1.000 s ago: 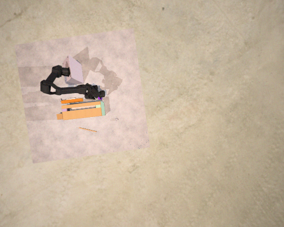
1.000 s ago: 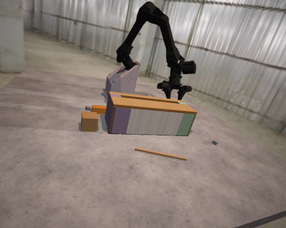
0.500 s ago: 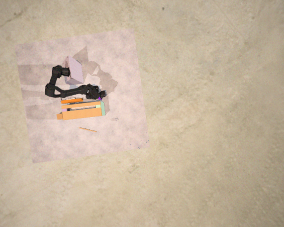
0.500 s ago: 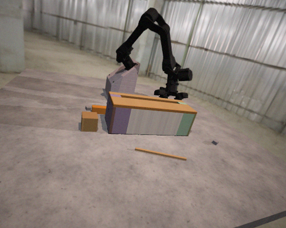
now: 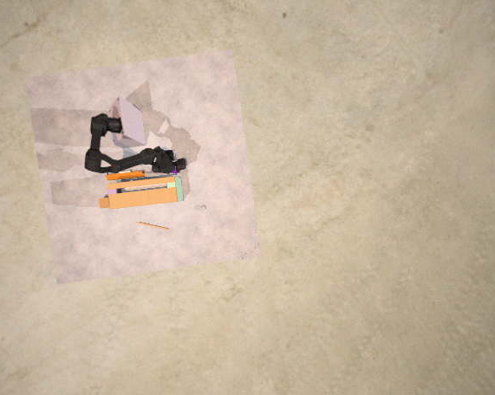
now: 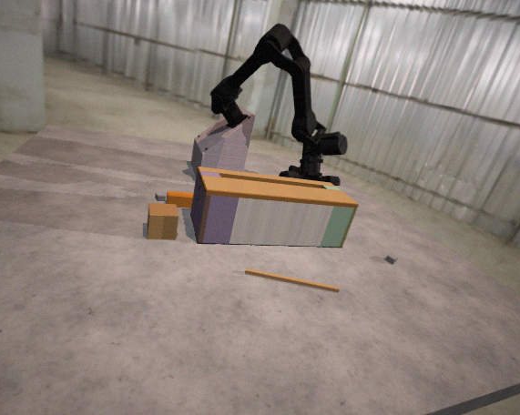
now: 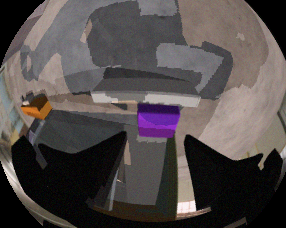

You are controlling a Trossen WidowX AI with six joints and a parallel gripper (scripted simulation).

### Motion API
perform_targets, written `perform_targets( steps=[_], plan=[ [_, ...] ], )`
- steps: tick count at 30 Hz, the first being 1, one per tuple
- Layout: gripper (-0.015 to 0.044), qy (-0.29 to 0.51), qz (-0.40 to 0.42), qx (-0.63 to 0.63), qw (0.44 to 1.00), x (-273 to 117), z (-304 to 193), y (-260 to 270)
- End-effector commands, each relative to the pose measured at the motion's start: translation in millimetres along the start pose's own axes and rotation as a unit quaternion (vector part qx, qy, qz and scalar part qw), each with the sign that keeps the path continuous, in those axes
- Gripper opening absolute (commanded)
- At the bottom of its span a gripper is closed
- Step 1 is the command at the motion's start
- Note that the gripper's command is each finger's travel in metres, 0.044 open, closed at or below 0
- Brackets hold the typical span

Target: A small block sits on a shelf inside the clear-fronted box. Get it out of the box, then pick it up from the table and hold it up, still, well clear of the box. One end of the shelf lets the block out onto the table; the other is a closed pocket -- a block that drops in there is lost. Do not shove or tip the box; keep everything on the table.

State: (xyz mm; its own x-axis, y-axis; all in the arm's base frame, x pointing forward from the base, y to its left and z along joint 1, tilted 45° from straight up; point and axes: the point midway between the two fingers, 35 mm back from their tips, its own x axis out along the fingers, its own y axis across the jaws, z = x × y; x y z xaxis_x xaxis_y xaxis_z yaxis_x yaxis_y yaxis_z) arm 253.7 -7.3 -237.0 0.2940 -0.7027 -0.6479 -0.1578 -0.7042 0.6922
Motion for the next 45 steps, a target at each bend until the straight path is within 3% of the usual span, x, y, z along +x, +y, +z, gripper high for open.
perform_targets(
  steps=[1,14,21,24,27,37,45],
  plan=[
    [0.0285,0.001,0.003,-0.002,1.000,6,3,1],
    [0.0285,0.001,0.006,-0.003,1.000,21,11,2],
    [0.0101,0.001,0.006,-0.003,1.000,21,11,2],
    [0.0081,0.001,0.006,-0.003,1.000,21,11,2],
    [0.0003,0.001,0.005,-0.003,1.000,15,8,1],
    [0.0000,0.000,0.002,-0.001,1.000,-33,-13,-1],
    [0.0000,0.001,-0.010,-0.024,1.000,-47,-20,4]
  ],
)
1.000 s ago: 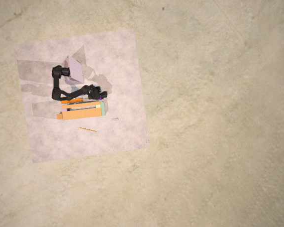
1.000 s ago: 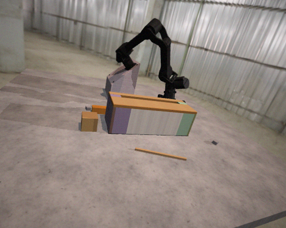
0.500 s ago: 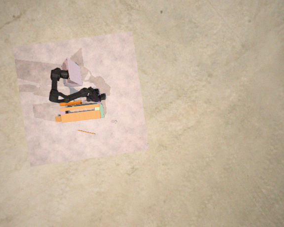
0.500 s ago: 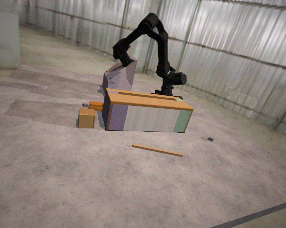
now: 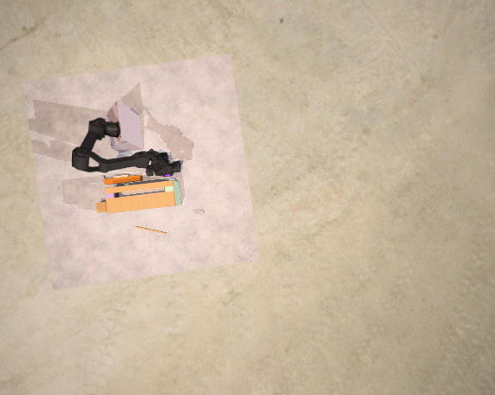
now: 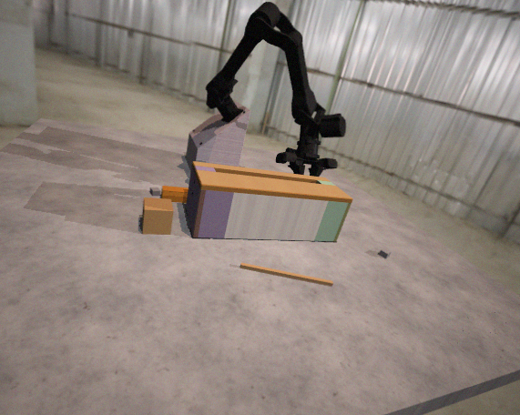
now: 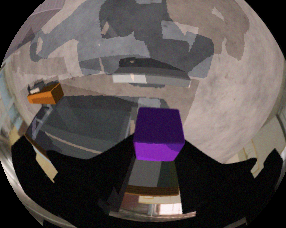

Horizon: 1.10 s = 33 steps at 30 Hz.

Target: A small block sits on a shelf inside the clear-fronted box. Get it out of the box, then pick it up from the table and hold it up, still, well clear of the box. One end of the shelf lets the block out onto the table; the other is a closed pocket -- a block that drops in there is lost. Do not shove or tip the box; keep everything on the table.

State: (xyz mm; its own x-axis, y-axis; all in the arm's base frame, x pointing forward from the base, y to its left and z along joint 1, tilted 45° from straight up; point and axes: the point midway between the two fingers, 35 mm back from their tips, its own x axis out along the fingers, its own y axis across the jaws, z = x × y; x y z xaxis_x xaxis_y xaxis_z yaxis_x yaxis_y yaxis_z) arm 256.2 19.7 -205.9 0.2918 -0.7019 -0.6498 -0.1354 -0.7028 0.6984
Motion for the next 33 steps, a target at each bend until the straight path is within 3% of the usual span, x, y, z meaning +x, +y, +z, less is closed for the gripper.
perform_targets(
  steps=[1,33],
  plan=[
    [0.0000,0.002,-0.012,-0.019,1.000,-12,-6,3],
    [0.0000,0.040,-0.114,-0.231,0.966,-96,-19,55]
  ],
)
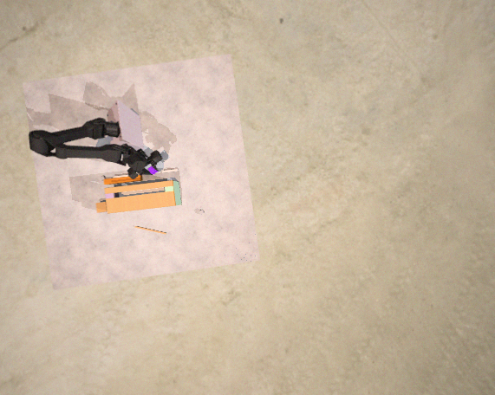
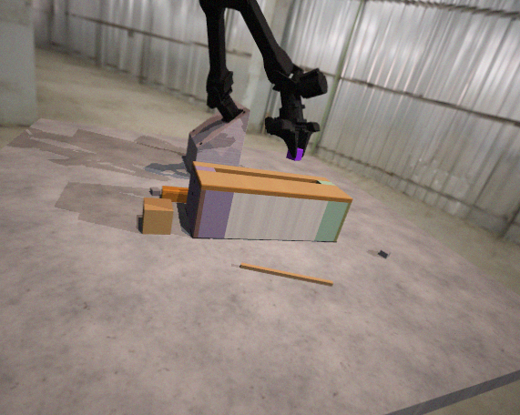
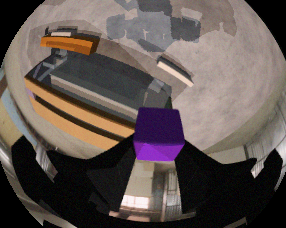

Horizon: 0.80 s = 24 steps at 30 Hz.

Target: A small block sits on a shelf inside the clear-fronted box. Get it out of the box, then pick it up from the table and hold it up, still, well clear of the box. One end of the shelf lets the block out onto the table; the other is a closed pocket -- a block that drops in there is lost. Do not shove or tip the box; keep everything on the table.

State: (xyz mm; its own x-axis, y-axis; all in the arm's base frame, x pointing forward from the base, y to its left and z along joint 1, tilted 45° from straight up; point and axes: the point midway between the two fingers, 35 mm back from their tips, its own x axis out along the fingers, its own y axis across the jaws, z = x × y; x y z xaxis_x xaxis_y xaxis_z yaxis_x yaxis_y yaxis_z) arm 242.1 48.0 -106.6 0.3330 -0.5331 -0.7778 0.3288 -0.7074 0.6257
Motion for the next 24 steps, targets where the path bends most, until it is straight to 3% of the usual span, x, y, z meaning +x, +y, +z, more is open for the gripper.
perform_targets(
  steps=[1,24],
  plan=[
    [0.0000,0.009,-0.013,-0.026,1.000,-10.2,2.1,1.8],
    [0.0000,0.010,-0.014,-0.031,0.999,-11.8,2.7,2.4]
  ],
)
